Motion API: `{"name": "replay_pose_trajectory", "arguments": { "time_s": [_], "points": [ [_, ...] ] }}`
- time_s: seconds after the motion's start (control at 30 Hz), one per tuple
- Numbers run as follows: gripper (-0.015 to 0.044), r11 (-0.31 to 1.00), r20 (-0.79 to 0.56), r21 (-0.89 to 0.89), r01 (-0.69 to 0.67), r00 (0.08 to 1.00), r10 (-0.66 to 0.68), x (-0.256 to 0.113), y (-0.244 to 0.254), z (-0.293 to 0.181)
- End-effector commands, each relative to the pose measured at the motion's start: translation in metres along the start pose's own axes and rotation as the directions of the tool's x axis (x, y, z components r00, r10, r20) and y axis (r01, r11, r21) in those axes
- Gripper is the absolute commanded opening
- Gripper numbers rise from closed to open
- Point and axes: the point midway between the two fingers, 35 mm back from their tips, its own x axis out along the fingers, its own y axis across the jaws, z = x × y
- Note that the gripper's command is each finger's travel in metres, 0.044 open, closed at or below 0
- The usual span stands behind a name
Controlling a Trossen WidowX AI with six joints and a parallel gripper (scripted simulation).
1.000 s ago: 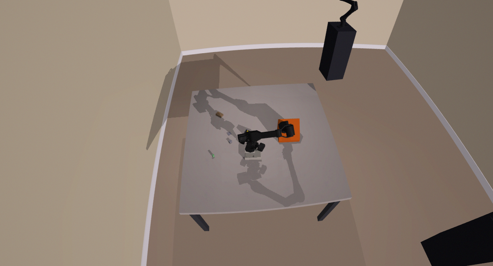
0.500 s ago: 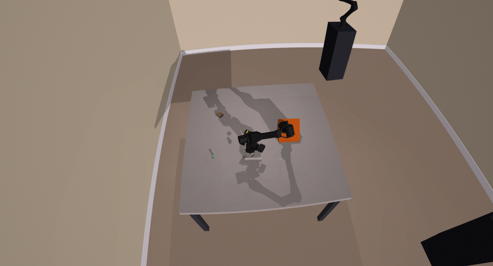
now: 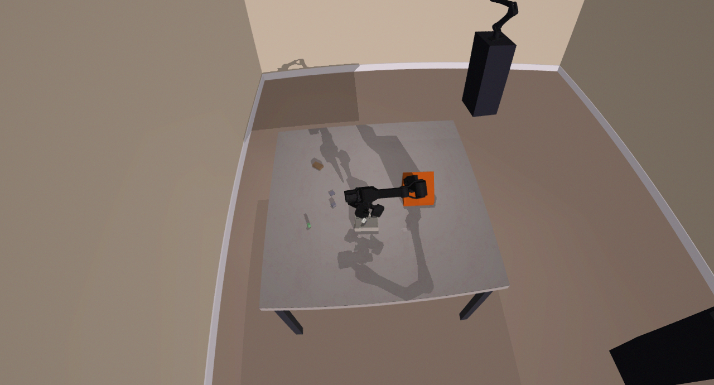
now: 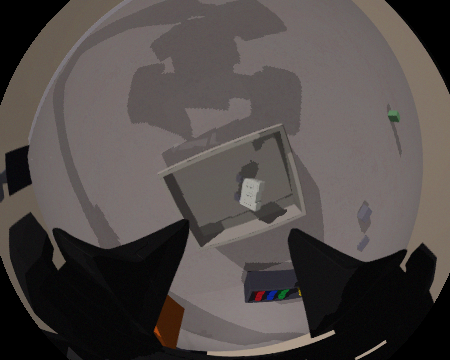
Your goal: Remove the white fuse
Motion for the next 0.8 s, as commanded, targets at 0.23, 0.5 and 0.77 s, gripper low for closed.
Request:
{"name": "replay_pose_trajectory", "arguments": {
  "time_s": [0.23,0.5,0.77],
  "points": [
    [0.033,1.0,-0.003,0.001,-0.004,1.0,0.004,-0.0026,0.0011,-0.0004],
    [0.033,1.0,-0.003,0.001,-0.004,1.0,0.004,-0.0026,0.0011,-0.0004],
    [0.033,1.0,-0.003,0.001,-0.004,1.0,0.004,-0.0026,0.0011,-0.0004]
  ]
}}
